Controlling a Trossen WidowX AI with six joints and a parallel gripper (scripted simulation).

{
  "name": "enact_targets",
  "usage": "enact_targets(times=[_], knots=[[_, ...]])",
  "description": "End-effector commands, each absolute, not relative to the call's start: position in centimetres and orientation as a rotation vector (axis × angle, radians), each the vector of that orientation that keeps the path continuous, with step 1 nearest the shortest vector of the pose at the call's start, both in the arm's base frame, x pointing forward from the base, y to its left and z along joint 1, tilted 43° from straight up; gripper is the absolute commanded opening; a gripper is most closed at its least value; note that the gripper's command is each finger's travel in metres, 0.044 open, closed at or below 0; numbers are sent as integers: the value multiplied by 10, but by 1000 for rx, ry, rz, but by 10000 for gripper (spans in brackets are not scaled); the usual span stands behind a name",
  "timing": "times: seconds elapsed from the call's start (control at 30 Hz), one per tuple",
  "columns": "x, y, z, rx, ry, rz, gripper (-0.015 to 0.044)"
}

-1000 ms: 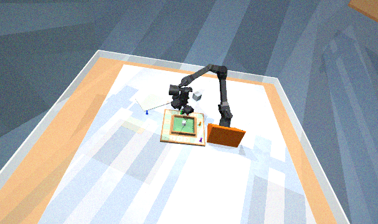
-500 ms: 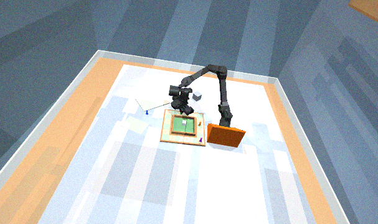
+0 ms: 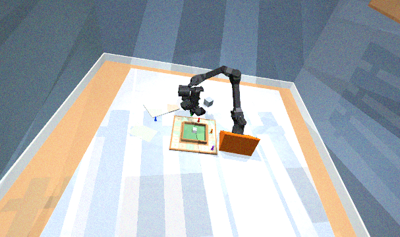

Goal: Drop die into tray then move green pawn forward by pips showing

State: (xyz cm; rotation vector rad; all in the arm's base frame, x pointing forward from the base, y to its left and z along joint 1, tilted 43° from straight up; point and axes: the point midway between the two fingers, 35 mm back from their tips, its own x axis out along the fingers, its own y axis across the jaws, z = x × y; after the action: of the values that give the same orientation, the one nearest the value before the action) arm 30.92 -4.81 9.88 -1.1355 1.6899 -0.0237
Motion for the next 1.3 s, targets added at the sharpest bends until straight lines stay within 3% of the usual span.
enact_targets(times=[0.0,0.5,1.27], knots=[[310,-34,113,-1127,1688,-25,0],[303,4,161,-1131,1692,-30,0],[389,-7,69,-1130,1686,-34,0]])
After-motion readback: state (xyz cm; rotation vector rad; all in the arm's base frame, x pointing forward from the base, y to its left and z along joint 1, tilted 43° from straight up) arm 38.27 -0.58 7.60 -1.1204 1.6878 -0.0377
